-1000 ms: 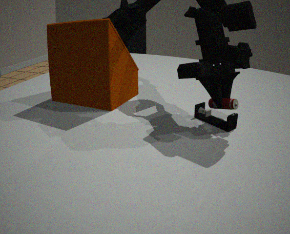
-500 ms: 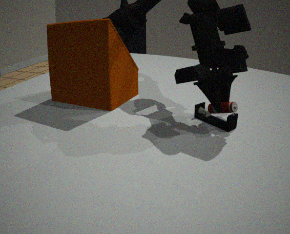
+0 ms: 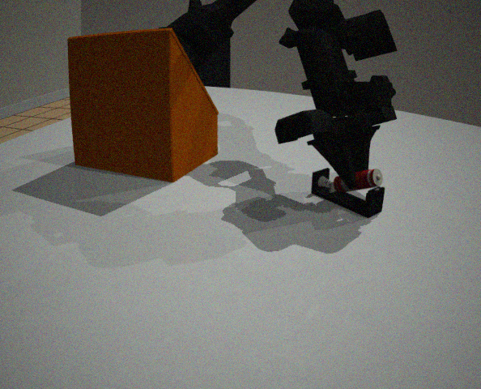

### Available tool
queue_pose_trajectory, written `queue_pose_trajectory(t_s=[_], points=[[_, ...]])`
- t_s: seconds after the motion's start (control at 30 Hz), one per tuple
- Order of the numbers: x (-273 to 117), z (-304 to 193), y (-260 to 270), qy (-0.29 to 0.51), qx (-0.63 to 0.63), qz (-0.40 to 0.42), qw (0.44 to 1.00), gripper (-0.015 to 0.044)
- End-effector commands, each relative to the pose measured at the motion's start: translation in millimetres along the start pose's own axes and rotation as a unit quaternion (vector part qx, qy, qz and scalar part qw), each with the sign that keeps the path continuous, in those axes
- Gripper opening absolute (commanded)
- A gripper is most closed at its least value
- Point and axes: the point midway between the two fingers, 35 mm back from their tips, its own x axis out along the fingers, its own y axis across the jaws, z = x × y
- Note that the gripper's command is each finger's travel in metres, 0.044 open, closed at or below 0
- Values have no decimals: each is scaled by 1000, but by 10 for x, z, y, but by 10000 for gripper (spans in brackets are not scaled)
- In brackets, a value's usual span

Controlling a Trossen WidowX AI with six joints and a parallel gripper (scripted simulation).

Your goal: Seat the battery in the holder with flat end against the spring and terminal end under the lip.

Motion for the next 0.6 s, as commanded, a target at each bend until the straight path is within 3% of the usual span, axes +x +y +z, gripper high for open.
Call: queue_pose_trajectory(t_s=[0.0, 0.57], points=[[5, -32, -5, -12, 2, -3, 1000, 71], [-4, -101, 17, -43, 5, 0, 999, 71]])
